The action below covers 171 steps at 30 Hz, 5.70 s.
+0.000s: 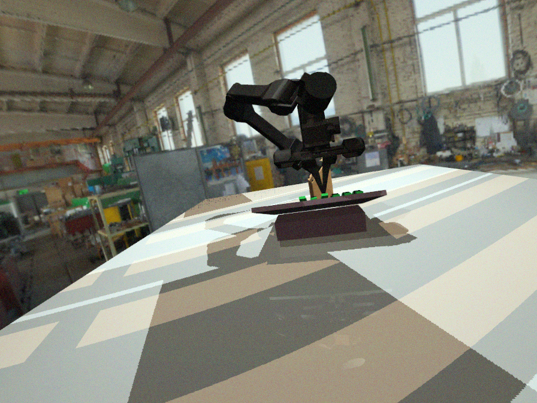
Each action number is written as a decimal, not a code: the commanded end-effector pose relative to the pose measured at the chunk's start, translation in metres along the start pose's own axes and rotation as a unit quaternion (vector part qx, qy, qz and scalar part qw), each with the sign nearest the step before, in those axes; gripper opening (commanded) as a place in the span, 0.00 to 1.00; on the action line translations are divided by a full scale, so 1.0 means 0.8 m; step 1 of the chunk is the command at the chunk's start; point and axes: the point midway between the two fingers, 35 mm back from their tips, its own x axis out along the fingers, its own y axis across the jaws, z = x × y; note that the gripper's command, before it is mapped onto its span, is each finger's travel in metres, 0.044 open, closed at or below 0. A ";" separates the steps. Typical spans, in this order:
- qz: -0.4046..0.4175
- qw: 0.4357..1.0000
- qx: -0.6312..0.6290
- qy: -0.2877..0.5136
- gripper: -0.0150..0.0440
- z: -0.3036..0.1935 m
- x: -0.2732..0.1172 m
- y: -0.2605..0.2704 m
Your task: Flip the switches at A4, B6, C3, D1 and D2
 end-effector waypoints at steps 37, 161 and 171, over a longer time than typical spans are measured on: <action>0.002 1.000 -0.002 0.000 0.25 0.000 0.005 0.001; -0.001 1.000 -0.001 0.001 0.25 -0.050 0.006 -0.058; 0.004 1.000 -0.004 -0.011 0.25 -0.060 -0.071 -0.040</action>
